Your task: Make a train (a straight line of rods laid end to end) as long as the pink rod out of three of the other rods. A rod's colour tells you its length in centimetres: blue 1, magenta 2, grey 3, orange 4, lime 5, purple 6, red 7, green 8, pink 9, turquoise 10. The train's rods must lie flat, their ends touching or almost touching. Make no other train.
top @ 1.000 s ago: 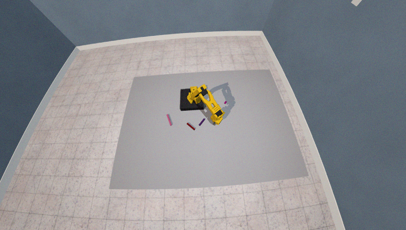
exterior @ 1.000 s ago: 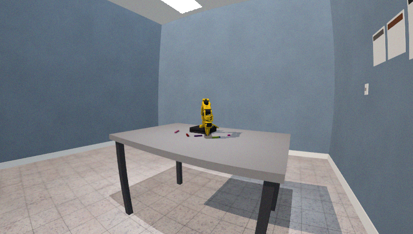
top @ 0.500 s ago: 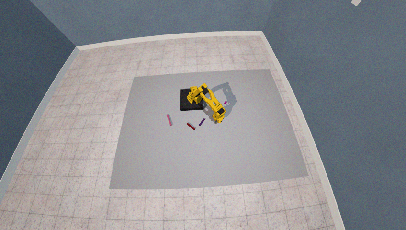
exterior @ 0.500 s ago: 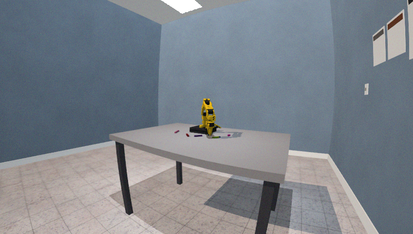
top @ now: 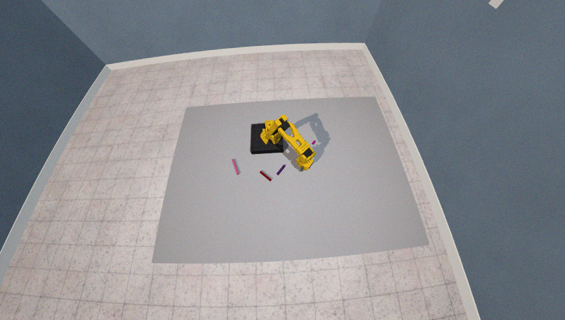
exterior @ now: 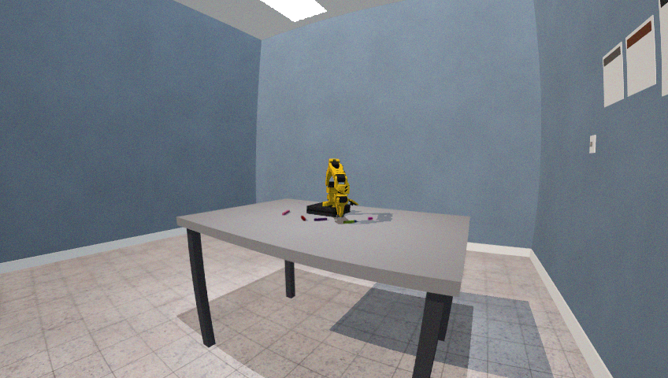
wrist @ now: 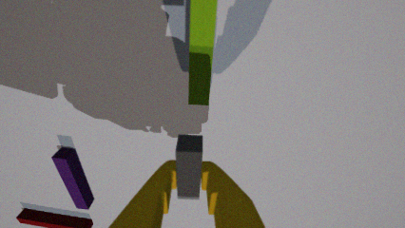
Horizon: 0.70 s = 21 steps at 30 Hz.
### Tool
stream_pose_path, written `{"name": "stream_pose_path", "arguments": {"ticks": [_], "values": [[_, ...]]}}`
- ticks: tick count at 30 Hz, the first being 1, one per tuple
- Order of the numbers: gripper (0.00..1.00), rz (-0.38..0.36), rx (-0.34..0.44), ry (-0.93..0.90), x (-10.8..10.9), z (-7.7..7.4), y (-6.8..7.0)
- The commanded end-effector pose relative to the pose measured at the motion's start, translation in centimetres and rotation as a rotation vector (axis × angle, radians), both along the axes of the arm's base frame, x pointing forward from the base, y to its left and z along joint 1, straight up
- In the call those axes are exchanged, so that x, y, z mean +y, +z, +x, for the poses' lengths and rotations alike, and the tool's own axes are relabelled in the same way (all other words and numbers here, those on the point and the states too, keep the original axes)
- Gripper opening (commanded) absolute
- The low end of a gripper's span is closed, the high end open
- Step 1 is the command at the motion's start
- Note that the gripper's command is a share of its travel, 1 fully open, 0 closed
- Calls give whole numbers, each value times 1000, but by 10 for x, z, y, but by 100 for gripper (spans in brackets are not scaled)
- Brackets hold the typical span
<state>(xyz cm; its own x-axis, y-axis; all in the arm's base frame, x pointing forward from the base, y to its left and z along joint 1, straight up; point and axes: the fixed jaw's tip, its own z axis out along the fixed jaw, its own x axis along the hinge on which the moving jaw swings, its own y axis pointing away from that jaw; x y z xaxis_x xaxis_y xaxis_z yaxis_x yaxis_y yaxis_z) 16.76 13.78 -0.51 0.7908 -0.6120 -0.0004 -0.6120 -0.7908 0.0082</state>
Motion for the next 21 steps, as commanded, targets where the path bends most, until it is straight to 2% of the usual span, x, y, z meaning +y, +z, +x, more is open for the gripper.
{"name": "stream_pose_path", "arguments": {"ticks": [1, 21], "values": [[0, 17, -18, -1, 3, 0, 4], [0, 17, -18, -1, 3, 0, 1]]}}
